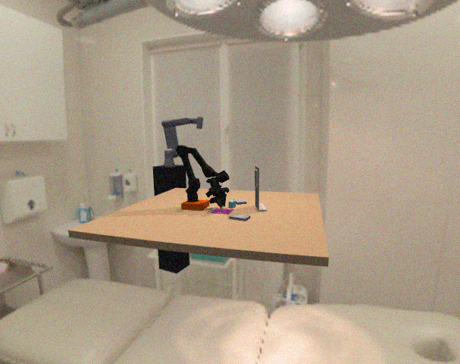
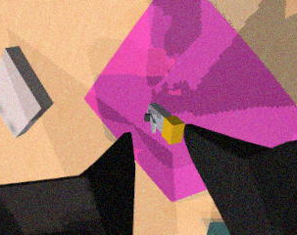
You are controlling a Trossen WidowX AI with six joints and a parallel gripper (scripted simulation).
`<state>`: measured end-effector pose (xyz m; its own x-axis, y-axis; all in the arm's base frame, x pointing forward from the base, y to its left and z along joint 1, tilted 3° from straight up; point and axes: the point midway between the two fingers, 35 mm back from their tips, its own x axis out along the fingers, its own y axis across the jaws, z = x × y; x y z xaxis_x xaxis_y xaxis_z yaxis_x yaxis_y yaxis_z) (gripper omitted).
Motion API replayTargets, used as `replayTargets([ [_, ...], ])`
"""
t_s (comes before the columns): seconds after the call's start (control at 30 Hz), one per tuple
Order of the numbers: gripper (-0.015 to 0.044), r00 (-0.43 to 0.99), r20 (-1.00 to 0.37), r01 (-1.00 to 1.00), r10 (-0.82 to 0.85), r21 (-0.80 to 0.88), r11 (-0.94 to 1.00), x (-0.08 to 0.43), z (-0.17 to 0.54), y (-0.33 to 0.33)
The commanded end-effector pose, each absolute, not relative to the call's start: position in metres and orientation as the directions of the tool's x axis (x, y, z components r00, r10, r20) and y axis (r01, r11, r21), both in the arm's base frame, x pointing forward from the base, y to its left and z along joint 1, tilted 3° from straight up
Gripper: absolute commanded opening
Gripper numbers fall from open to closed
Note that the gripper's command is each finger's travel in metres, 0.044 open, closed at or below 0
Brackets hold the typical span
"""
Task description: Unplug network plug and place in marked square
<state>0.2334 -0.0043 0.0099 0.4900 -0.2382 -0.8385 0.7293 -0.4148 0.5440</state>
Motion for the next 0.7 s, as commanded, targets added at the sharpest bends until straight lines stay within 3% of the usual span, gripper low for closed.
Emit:
replayTargets([
  [0.0,0.0156,0.492,-0.836,0.725,-0.243,0.548,-0.417,0.233,0.014,-0.004],
  [0.67,0.0156,0.49,-0.836,0.725,-0.246,0.548,-0.418,0.223,0.027,-0.002],
])
